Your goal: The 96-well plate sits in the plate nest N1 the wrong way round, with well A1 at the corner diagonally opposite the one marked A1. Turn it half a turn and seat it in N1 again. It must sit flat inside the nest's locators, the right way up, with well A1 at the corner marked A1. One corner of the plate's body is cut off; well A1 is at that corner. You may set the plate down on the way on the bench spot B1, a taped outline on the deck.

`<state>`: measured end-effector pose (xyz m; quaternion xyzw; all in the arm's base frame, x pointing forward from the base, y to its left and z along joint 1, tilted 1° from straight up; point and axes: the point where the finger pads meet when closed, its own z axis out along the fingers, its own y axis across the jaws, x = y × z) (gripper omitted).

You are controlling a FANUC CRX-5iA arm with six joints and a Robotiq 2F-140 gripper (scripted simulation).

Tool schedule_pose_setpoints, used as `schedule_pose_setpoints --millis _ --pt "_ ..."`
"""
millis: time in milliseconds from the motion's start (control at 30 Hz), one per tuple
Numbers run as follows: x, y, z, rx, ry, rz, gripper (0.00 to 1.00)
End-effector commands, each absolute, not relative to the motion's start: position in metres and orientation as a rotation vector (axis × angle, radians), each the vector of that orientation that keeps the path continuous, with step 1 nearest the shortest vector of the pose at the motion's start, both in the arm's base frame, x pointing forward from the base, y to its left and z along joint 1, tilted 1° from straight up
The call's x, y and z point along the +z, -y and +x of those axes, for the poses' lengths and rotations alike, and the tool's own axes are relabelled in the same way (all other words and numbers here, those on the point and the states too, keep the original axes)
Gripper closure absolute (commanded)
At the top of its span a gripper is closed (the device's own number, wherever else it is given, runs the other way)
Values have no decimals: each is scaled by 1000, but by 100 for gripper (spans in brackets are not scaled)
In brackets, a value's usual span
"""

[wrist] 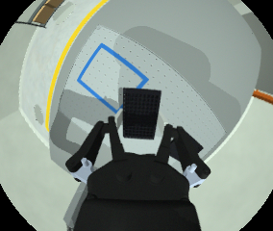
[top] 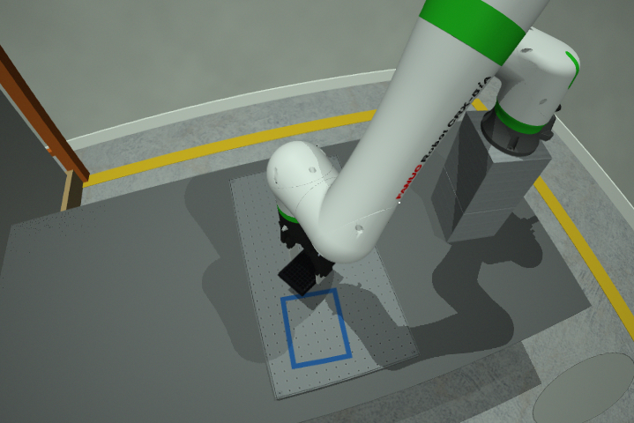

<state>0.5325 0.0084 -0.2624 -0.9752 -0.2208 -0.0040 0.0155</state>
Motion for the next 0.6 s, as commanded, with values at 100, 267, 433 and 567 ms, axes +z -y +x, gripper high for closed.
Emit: schedule_pose_setpoints --millis 100,267,433,567 --pt "-262 11 528 -10 377 -3103 100" --pt "-262 27 524 -8 117 -3123 100" --pt "-261 43 520 -8 79 -3124 100" --pt "-261 53 518 -8 79 -3124 100"
